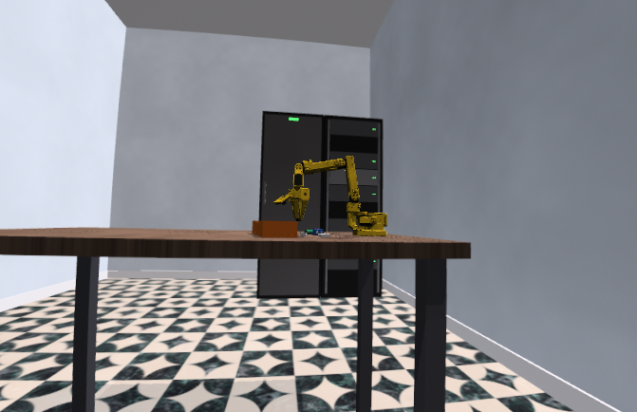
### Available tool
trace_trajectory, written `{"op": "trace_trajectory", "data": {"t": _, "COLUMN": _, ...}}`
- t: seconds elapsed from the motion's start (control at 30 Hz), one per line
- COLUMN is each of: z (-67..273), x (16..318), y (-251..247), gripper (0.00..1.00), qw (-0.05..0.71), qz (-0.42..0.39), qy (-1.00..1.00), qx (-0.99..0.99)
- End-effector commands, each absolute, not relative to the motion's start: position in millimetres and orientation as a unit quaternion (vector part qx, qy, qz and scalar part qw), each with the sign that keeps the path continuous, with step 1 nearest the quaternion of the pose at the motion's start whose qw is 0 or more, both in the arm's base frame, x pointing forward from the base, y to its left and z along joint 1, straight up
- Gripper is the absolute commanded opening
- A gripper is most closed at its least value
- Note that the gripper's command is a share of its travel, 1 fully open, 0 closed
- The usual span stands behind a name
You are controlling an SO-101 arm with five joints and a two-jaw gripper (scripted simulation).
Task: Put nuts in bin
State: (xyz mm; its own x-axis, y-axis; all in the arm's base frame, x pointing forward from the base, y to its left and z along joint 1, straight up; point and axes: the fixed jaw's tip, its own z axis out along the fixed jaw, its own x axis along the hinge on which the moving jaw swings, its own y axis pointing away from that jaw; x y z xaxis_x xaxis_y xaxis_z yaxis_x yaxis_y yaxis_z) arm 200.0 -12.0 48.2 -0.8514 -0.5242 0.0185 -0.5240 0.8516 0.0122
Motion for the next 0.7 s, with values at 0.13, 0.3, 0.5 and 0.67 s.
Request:
{"op": "trace_trajectory", "data": {"t": 0.13, "z": 60.0, "x": 212.7, "y": -4.0, "gripper": 0.00, "qw": -0.022, "qz": 0.007, "qy": -0.966, "qx": 0.259}}
{"op": "trace_trajectory", "data": {"t": 0.3, "z": 62.1, "x": 217.7, "y": 2.5, "gripper": 0.00, "qw": -0.028, "qz": 0.008, "qy": -0.968, "qx": 0.248}}
{"op": "trace_trajectory", "data": {"t": 0.5, "z": 63.2, "x": 220.4, "y": 6.4, "gripper": 0.00, "qw": -0.032, "qz": 0.008, "qy": -0.970, "qx": 0.242}}
{"op": "trace_trajectory", "data": {"t": 0.67, "z": 63.3, "x": 220.6, "y": 6.6, "gripper": 0.00, "qw": -0.032, "qz": 0.008, "qy": -0.970, "qx": 0.241}}
